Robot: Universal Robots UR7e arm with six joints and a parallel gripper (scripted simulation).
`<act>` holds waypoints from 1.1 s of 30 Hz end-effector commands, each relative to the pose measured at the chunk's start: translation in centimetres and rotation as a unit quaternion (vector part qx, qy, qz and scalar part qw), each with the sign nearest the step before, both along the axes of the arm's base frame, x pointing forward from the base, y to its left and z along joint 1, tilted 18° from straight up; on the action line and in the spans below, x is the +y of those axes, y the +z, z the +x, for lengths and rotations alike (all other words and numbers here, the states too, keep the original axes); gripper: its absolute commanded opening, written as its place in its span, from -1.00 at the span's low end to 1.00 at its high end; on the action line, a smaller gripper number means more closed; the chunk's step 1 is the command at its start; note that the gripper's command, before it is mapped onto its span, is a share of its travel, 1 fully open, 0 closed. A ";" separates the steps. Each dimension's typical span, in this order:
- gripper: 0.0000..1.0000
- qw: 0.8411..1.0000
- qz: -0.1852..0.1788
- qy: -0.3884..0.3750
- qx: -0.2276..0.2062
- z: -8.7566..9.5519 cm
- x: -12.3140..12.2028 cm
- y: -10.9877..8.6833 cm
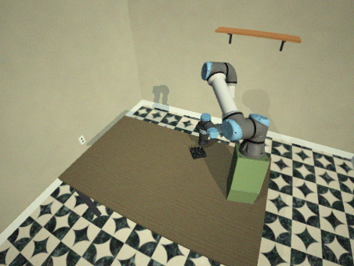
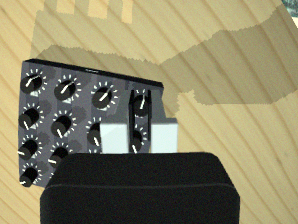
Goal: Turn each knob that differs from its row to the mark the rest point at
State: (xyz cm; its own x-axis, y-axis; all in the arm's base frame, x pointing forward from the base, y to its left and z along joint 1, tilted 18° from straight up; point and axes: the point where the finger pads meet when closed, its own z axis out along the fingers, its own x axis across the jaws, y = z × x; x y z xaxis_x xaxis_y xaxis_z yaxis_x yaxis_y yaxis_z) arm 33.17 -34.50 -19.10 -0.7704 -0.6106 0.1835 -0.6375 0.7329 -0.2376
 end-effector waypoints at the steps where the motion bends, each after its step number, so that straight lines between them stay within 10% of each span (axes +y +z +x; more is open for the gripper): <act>1: -0.40 1.000 -0.001 -0.001 -0.001 0.0 -0.2 0.0; 33: -0.40 1.000 -0.001 -0.007 -0.003 0.1 -0.2 0.0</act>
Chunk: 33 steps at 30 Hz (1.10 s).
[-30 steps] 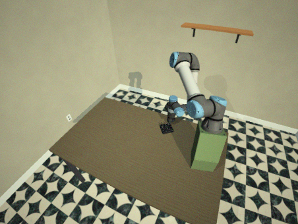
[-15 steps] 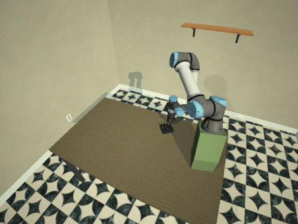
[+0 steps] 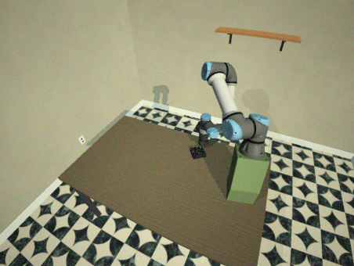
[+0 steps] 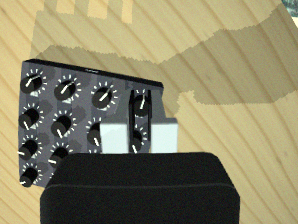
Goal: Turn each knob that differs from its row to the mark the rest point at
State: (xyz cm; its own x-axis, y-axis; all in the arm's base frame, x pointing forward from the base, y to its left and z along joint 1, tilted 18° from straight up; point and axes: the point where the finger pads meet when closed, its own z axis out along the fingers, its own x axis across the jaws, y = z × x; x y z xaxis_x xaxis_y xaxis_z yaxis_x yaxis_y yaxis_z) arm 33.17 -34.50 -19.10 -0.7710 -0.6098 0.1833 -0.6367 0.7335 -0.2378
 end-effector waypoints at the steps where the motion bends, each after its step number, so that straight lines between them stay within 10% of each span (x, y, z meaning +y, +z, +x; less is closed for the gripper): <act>1: -0.40 1.000 -0.001 -0.009 -0.004 0.1 -0.2 0.0; 33: -0.40 0.976 0.000 -0.205 -0.066 0.2 -0.2 0.1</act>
